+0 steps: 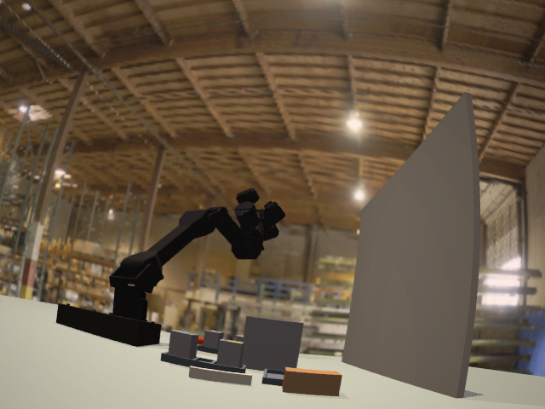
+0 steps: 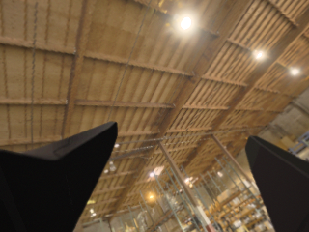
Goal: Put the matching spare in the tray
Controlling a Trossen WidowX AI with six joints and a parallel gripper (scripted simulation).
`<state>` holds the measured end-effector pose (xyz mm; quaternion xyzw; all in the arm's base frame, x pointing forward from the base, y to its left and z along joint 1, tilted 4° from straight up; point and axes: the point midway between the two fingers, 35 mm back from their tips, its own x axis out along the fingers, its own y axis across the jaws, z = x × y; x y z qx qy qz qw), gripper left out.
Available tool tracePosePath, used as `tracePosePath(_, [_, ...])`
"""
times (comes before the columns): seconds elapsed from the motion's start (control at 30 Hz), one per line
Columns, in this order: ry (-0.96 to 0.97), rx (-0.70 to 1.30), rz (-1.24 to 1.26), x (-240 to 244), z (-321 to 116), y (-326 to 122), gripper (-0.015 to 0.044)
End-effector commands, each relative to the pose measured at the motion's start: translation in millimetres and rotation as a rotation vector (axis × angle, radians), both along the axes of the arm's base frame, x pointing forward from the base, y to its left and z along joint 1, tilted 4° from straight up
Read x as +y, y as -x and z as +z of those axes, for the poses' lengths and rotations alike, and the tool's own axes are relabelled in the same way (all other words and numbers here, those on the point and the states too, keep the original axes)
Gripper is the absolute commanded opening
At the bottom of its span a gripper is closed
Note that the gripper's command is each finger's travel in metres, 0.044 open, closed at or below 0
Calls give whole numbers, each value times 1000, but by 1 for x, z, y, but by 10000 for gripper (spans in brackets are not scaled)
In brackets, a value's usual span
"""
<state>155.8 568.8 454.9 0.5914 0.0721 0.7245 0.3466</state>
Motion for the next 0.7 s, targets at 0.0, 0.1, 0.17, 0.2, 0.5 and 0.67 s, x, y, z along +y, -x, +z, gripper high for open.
tracePosePath(0.0, [0,0,0,0,0,0,426])
tracePosePath(0.1, [0,0,0,0,0,0,440])
tracePosePath(0.17, [0,0,0,0,0,0,440])
tracePosePath(0.2, [4,1,-3,0,0,-1,440])
tracePosePath(0.5, [366,76,-212,19,-41,-83,440])
tracePosePath(0.67, [631,125,-347,10,-82,-139,440])
